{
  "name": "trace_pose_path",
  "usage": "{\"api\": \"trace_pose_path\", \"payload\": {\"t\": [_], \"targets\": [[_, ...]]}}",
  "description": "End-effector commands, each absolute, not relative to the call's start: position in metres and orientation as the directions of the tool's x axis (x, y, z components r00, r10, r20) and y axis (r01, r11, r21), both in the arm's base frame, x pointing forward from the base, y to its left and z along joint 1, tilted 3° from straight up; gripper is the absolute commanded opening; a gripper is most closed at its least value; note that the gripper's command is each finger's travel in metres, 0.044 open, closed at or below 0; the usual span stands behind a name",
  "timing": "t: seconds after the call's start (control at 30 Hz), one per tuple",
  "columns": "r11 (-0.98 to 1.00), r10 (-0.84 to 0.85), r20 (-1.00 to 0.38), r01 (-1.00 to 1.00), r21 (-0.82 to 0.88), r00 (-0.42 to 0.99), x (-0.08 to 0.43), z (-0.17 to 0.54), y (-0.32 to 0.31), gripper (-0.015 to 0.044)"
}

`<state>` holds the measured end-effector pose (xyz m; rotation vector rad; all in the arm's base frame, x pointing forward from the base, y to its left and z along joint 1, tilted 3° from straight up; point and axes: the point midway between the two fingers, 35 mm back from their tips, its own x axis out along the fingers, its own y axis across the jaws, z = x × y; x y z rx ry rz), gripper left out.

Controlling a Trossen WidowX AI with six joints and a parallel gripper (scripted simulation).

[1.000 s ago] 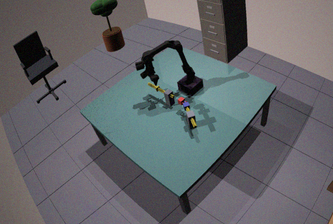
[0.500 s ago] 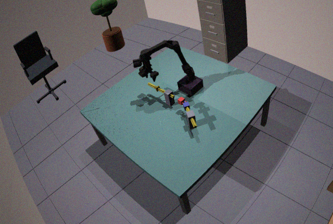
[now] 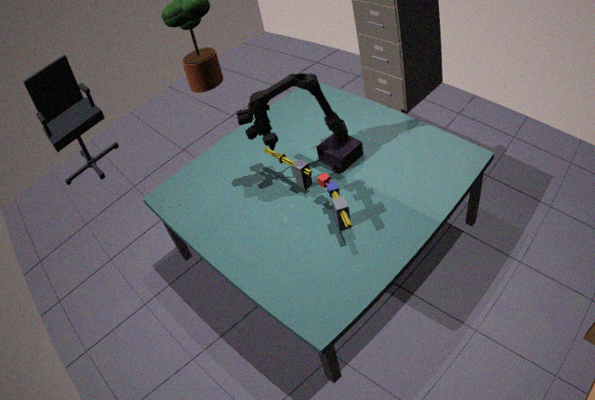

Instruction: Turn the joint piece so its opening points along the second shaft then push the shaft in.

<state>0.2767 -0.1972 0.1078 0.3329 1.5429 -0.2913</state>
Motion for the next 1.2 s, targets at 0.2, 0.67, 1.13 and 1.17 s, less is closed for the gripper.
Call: {"api": "trace_pose_path", "payload": {"t": [0.2, 0.67, 1.13, 1.17], "targets": [[0.754, 0.023, -1.000, 0.656, 0.004, -0.019, 0.278, 0.092, -0.198, 0.0440], [0.370, 0.024, -0.998, 0.928, -0.044, -0.057, 0.279, 0.070, -0.197, 0.0440], [0.023, 0.024, -0.996, 0.996, -0.085, -0.085, 0.279, 0.054, -0.196, 0.0440], [0.023, 0.024, -0.996, 0.996, -0.085, -0.085, 0.279, 0.054, -0.196, 0.0440]]}}
